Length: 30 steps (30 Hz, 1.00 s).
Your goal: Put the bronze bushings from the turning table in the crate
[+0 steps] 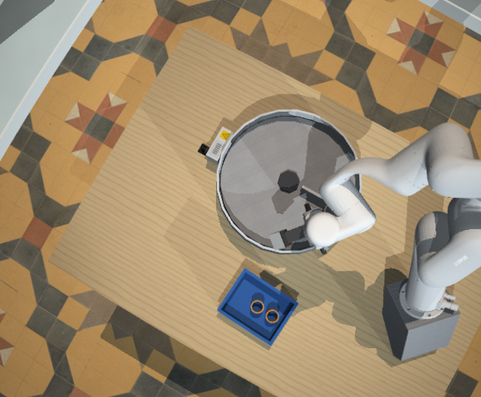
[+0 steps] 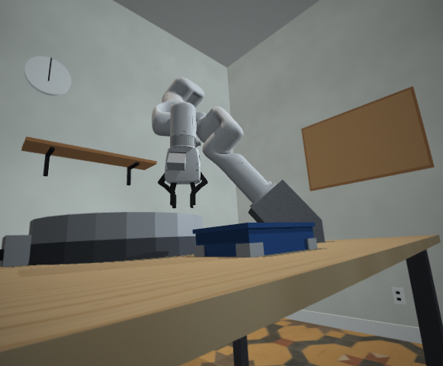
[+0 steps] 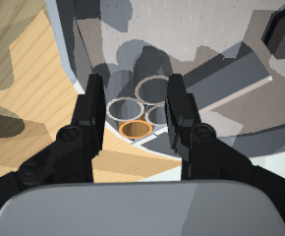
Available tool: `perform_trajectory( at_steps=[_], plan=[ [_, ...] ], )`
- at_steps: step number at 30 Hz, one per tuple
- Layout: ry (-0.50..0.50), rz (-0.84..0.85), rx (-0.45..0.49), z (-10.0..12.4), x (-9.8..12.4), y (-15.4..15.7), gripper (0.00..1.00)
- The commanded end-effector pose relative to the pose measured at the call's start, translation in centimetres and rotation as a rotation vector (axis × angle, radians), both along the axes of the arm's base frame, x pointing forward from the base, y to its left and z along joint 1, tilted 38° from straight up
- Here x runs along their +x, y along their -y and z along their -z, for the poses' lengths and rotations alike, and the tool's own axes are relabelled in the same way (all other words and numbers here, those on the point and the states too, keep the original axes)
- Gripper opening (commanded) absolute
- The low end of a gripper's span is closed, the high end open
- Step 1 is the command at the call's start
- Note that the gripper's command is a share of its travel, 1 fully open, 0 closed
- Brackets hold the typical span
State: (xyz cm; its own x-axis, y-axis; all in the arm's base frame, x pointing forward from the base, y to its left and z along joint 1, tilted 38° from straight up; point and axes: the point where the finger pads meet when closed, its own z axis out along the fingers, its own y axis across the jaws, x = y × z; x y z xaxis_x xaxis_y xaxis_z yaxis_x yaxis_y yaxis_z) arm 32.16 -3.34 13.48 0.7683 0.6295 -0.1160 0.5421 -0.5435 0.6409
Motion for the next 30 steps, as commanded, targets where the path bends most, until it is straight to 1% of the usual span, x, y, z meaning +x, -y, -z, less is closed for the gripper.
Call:
perform_trajectory(
  at_steps=[1, 11, 30],
  plan=[
    [0.035, -0.003, 0.072, -0.9, -0.2, 1.6, 0.47],
    [0.063, 0.001, 0.094, -1.5, -0.3, 2.5, 0.47],
    [0.064, 0.002, 0.096, -1.5, -0.4, 2.6, 0.47]
  ],
)
